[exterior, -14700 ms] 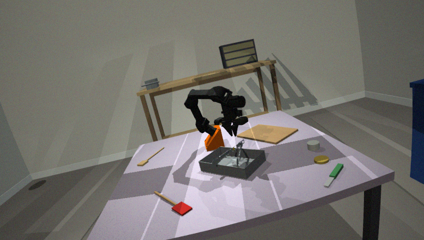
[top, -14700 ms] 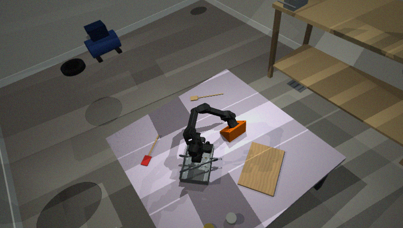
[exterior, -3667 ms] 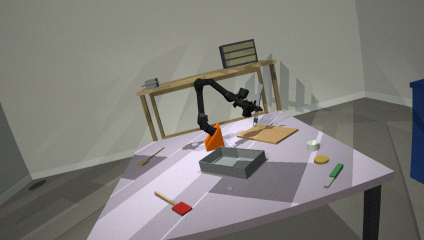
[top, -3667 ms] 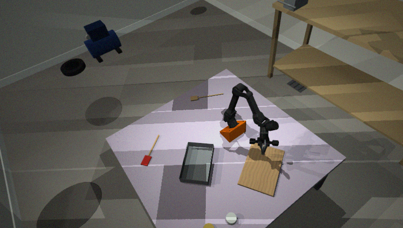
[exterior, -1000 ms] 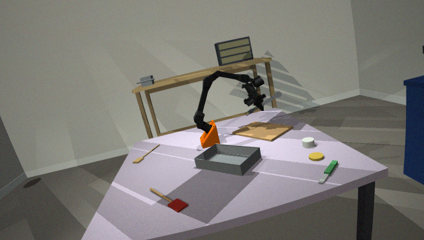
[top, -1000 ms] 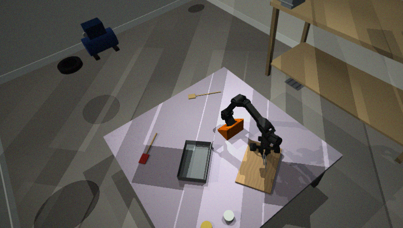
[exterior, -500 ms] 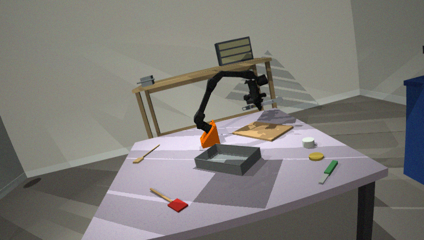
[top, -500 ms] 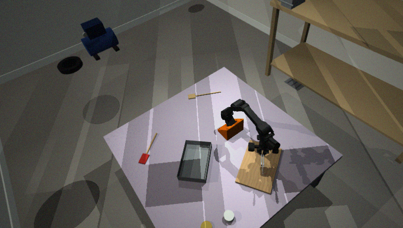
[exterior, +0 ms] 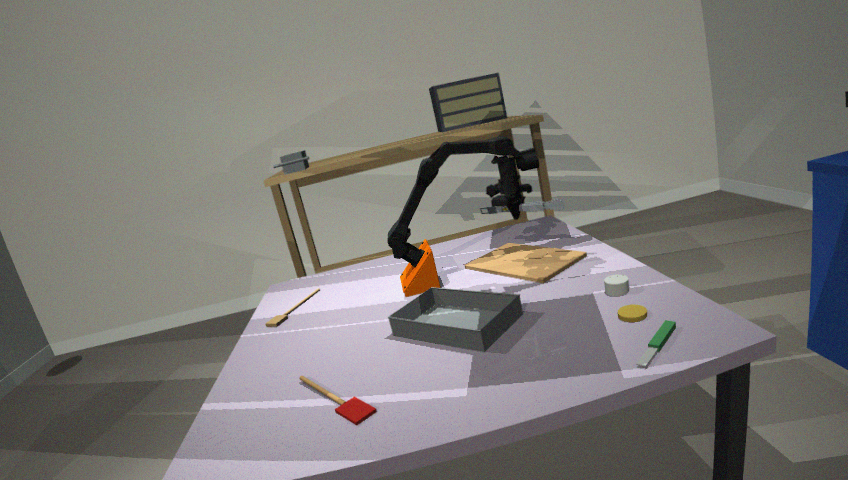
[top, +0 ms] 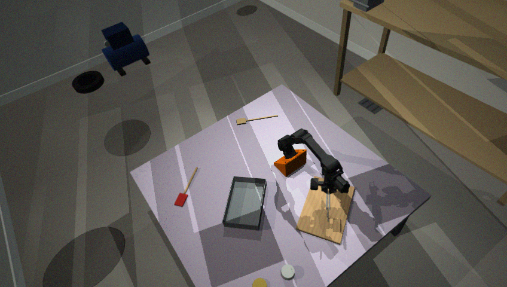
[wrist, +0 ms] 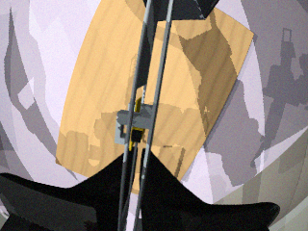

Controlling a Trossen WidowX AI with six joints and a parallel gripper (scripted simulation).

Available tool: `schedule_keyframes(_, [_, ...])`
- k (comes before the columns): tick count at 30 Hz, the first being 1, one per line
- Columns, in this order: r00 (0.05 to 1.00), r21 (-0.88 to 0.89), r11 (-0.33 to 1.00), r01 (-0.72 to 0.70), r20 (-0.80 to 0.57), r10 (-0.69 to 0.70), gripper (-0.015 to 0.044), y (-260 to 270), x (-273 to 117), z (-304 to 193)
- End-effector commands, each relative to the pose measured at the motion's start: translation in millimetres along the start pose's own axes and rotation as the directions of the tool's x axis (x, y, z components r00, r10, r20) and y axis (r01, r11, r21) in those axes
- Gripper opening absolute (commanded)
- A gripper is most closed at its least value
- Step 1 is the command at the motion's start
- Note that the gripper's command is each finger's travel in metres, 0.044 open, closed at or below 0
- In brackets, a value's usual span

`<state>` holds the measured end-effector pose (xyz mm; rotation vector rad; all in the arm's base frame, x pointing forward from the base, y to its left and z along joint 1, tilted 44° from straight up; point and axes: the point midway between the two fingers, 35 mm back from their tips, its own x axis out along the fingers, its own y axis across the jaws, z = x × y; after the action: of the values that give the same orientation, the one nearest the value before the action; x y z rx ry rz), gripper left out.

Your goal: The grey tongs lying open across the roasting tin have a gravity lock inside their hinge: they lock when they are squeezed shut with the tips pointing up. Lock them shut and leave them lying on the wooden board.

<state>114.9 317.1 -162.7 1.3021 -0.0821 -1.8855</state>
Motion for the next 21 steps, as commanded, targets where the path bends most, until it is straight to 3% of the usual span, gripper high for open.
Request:
schedule_keyframes(1, [1.0, -0.004, 1.0, 0.002, 0.004, -0.002, -0.015, 0, 0, 0])
schedule_keyframes(21, [1.0, -0.003, 1.0, 0.002, 0.004, -0.002, -0.015, -3, 32, -4])
